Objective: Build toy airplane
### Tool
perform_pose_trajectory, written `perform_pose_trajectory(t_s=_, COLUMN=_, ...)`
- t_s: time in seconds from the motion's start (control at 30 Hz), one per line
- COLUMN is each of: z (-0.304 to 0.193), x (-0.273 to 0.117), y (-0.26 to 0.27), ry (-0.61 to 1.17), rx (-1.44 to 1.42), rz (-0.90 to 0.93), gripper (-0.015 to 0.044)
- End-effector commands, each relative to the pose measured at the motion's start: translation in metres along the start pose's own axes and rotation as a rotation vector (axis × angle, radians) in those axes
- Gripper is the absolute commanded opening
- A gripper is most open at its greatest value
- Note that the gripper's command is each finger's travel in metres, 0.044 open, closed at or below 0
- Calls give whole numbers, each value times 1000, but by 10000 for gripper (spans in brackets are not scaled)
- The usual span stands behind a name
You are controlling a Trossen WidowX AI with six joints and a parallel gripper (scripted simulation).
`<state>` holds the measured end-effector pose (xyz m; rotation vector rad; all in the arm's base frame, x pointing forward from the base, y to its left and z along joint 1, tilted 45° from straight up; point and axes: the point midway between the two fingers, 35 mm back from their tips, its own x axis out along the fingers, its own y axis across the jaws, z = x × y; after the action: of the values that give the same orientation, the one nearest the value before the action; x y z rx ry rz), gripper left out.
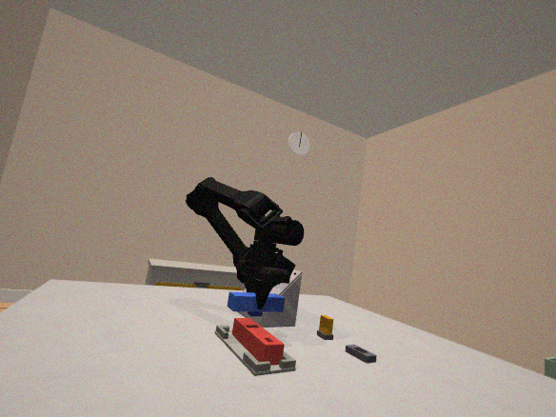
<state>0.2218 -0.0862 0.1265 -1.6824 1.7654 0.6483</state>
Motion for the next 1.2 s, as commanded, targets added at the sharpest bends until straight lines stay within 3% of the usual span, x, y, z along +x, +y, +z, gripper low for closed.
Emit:
perform_pose_trajectory(t_s=0.0, z=0, x=6, y=1, ry=4, rx=-8, rz=2, gripper=195)
perform_pose_trajectory(t_s=0.63, z=-1, x=31, y=2, ry=7, rx=-8, rz=1, gripper=195)
perform_pose_trajectory(t_s=0.8, z=-1, x=29, y=1, ry=3, rx=0, rz=1, gripper=161)
perform_pose_trajectory(t_s=0.97, z=-1, x=29, y=1, ry=3, rx=0, rz=1, gripper=30)
perform_pose_trajectory(t_s=1.17, z=-1, x=29, y=1, ry=3, rx=0, rz=1, gripper=188)
